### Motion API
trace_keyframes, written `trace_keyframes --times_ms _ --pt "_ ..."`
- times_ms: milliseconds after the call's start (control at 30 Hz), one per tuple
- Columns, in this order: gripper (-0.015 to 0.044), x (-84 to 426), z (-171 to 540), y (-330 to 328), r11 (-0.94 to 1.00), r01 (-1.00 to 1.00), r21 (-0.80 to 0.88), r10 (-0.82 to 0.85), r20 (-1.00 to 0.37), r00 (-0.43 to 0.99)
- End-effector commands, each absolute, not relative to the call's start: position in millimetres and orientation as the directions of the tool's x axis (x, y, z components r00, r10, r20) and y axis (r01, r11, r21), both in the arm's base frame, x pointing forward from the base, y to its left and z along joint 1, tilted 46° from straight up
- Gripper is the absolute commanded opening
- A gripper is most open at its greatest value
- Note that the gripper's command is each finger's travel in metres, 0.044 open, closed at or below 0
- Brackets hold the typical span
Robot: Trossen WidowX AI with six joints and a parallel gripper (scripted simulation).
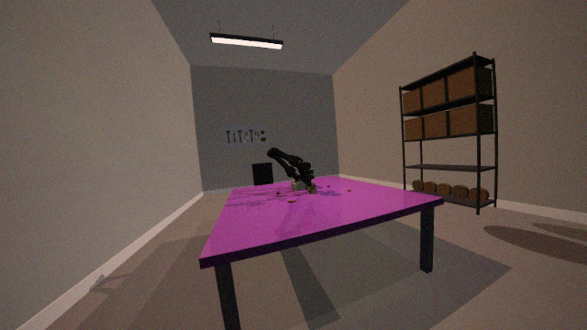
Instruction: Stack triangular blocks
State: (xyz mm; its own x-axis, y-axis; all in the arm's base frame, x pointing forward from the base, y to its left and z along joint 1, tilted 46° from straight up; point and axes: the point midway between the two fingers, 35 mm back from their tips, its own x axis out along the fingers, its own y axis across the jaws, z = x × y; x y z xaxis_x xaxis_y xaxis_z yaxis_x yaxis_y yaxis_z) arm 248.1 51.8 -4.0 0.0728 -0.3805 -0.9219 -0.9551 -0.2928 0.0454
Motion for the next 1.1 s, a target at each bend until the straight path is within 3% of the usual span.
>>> trace_keyframes --times_ms 0,1067 --pt "0.0000 249 -4 52 -0.301 -0.953 0.044 -0.383 -0.920 0.078" --pt "0.0000 250 -22 44 -0.301 -0.953 0.044 -0.384 -0.920 0.079"
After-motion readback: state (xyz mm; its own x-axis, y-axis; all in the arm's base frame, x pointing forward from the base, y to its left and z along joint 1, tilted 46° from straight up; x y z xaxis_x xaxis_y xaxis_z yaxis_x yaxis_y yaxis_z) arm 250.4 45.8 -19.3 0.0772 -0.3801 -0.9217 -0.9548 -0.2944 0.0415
